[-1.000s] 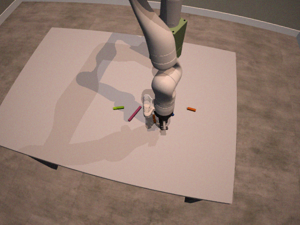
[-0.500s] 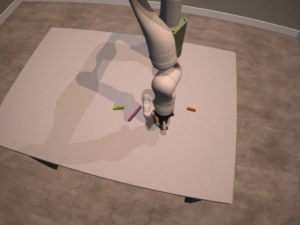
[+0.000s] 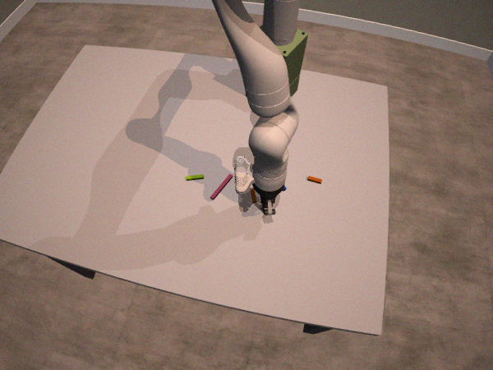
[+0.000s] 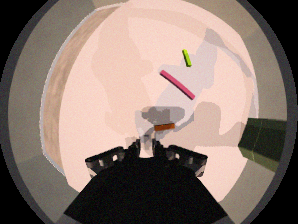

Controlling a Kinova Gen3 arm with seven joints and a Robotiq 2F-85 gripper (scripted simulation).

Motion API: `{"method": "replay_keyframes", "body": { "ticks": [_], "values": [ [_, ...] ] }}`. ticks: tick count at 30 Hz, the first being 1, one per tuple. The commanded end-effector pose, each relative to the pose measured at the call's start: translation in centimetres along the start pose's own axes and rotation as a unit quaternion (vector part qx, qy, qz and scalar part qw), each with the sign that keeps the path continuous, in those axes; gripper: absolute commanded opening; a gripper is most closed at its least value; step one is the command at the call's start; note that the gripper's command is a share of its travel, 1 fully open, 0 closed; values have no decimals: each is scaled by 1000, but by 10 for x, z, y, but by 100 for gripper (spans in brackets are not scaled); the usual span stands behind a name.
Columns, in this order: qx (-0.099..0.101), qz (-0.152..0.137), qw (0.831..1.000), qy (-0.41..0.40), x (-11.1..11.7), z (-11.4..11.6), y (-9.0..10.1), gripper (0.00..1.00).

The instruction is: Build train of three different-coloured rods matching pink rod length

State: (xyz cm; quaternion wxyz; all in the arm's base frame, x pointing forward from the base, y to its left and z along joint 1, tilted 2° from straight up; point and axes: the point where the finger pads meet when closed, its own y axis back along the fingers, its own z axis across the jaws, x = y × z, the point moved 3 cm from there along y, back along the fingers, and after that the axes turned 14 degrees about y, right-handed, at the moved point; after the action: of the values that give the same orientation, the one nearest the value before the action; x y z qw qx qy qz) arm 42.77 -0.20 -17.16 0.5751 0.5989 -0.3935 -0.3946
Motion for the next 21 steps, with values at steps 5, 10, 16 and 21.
{"method": "replay_keyframes", "body": {
  "ticks": [5,10,16,21],
  "values": [
    [0,0,1000,1,-1,0,-7,24],
    [0,0,1000,1,-1,0,-10,24],
    [0,0,1000,1,-1,0,-12,24],
    [0,0,1000,1,-1,0,-12,24]
  ]
}}
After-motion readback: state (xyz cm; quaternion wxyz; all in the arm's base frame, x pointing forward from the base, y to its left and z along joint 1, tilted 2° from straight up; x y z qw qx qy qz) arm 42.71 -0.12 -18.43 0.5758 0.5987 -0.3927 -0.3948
